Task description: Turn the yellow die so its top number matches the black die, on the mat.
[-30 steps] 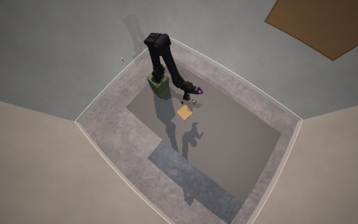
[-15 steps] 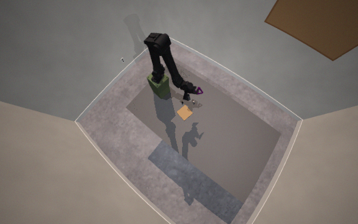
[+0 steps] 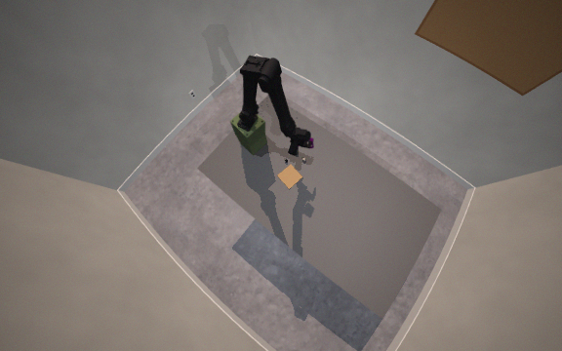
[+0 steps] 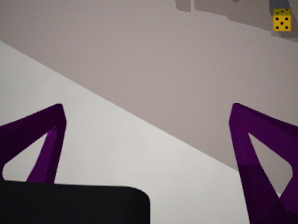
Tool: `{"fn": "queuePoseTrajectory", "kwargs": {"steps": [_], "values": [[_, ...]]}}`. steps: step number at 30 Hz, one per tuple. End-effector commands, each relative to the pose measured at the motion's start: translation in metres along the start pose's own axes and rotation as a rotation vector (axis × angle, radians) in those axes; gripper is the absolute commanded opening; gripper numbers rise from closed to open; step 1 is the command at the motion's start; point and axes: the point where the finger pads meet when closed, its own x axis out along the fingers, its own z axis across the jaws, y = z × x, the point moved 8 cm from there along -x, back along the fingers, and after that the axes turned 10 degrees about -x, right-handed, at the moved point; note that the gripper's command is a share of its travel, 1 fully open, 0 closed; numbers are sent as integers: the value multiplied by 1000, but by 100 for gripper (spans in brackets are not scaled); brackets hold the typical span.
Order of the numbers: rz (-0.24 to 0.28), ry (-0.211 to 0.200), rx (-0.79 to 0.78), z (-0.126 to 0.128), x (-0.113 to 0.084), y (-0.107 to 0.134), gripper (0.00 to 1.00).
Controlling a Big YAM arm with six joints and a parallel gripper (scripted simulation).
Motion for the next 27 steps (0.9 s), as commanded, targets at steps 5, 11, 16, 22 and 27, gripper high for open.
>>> {"fn": "queuePoseTrajectory", "kwargs": {"steps": [5,11,16,22,27], "values": [[-17,223,-133,-10,32,17,100],[-60,510,-287,-43,49,36,100],[-77,488,-272,-32,43,28,100],[-68,473,-294,-30,45,37,100],[-73,473,-282,-30,45,33,100]]}}
